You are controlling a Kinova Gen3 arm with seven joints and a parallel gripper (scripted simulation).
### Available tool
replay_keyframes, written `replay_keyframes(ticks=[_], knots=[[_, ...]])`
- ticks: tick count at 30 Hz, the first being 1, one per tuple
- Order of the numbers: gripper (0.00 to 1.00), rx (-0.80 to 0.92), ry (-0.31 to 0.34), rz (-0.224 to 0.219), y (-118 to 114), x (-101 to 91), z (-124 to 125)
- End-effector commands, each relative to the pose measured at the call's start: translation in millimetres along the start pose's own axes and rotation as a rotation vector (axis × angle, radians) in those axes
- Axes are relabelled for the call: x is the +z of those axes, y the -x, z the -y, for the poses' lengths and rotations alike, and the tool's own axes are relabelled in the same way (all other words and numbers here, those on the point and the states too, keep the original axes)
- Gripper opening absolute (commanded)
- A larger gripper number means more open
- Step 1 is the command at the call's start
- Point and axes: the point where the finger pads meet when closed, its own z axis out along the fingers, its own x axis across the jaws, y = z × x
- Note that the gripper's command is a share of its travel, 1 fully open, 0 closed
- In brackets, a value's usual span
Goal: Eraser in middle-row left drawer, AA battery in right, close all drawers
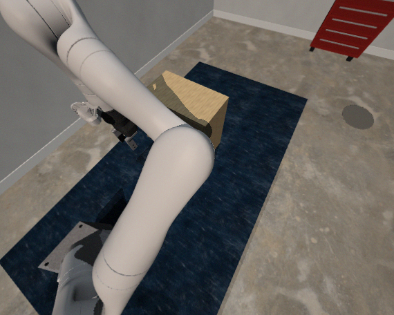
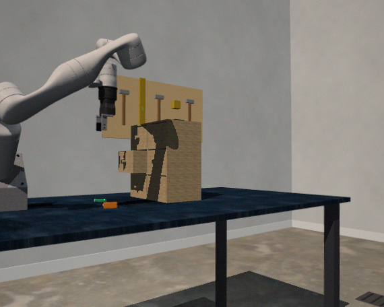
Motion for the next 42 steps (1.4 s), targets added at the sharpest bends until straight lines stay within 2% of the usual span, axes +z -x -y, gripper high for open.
replay_keyframes(ticks=[1,5,7,19,28,30,36,42], knots=[[1.0,-0.009,0.004,0.002,-8.7,3.0,19.2],[1.0,-0.003,0.005,0.009,-25.3,16.6,73.9],[1.0,-0.001,0.005,0.012,-27.4,19.7,84.9],[1.0,0.0,0.023,0.013,-27.4,21.5,84.4],[1.0,0.0,0.121,0.013,-27.4,29.4,78.6],[1.0,0.0,0.121,0.013,-27.4,29.4,78.6],[1.0,-0.001,0.244,0.013,-27.3,39.5,71.4],[1.0,-0.003,0.403,0.012,-27.3,52.1,62.3]])
